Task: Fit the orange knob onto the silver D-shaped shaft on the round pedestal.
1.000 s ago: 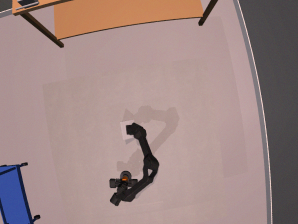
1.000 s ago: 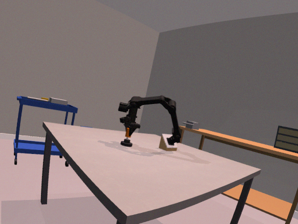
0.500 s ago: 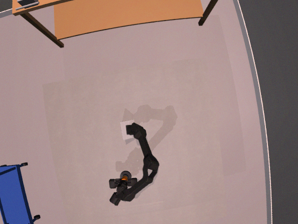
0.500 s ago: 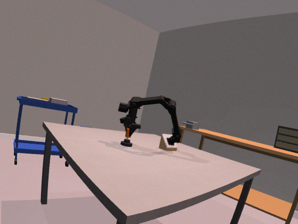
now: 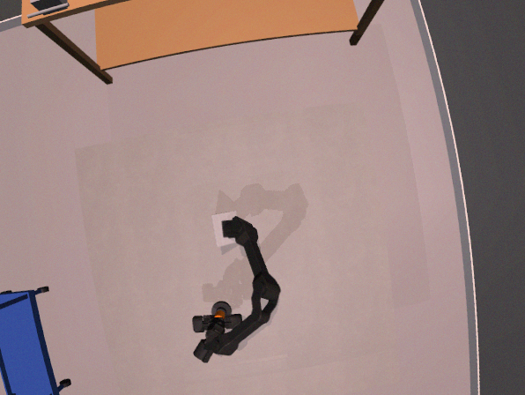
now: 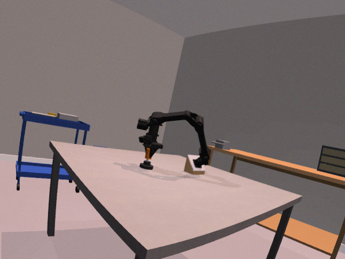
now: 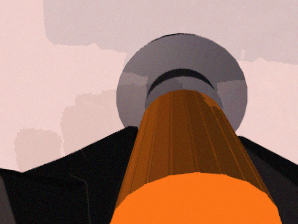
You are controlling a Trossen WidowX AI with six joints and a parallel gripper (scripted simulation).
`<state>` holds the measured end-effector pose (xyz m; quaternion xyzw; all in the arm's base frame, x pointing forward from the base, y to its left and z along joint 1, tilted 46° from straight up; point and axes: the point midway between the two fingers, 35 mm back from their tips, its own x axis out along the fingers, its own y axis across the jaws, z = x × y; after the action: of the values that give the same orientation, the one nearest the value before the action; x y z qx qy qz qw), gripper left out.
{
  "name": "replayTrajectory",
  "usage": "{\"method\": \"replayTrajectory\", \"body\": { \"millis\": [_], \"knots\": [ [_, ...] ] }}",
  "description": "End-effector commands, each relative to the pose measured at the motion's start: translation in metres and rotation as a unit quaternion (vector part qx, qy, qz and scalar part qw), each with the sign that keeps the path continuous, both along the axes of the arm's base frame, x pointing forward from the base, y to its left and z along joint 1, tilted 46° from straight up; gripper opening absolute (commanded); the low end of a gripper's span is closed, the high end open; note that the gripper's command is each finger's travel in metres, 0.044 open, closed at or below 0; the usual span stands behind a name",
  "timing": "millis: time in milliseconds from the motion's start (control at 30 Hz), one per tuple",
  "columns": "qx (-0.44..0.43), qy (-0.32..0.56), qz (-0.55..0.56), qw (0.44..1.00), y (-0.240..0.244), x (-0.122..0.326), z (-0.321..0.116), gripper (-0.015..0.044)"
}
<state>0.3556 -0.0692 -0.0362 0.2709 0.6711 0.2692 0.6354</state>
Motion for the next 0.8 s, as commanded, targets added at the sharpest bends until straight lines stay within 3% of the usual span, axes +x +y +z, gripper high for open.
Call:
{"method": "replayTrajectory", "body": {
  "millis": [0,233,767],
  "knots": [
    [-0.001,-0.007,0.004,1.000,-0.0017,0.0020,0.0039,0.0000],
    [0.004,-0.078,0.074,0.994,-0.0032,0.0028,0.0038,0.0000],
    [0.004,-0.078,0.074,0.994,-0.0007,-0.0001,-0.0014,0.0000]
  ]
}}
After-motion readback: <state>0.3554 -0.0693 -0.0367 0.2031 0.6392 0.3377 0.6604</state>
